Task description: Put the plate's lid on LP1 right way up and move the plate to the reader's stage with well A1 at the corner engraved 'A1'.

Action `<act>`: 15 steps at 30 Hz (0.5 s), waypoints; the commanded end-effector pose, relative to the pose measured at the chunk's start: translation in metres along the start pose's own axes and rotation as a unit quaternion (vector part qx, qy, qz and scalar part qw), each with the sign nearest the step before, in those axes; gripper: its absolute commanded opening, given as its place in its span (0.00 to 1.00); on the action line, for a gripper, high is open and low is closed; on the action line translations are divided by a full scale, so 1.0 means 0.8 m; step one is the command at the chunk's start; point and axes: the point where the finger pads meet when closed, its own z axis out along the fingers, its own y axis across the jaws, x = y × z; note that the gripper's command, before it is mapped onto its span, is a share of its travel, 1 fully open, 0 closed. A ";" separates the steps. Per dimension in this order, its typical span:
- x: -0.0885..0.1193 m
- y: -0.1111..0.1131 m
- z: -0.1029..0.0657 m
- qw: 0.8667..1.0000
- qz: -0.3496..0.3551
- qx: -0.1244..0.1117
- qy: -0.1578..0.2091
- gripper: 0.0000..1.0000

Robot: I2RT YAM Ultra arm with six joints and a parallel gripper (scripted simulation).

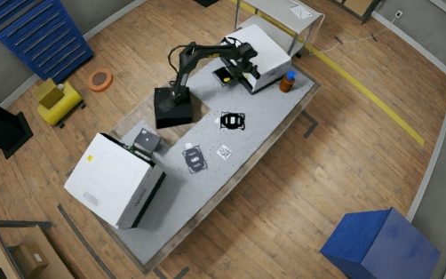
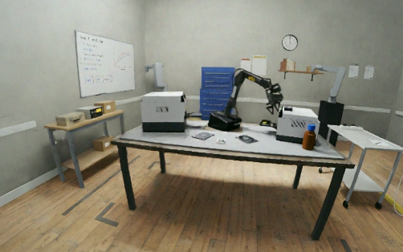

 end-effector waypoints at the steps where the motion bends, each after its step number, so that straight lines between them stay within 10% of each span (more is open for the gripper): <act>1: -0.013 0.015 -0.009 0.998 -0.053 -0.028 -0.006 1.00; 15: -0.028 0.070 -0.028 0.979 -0.178 -0.094 -0.016 1.00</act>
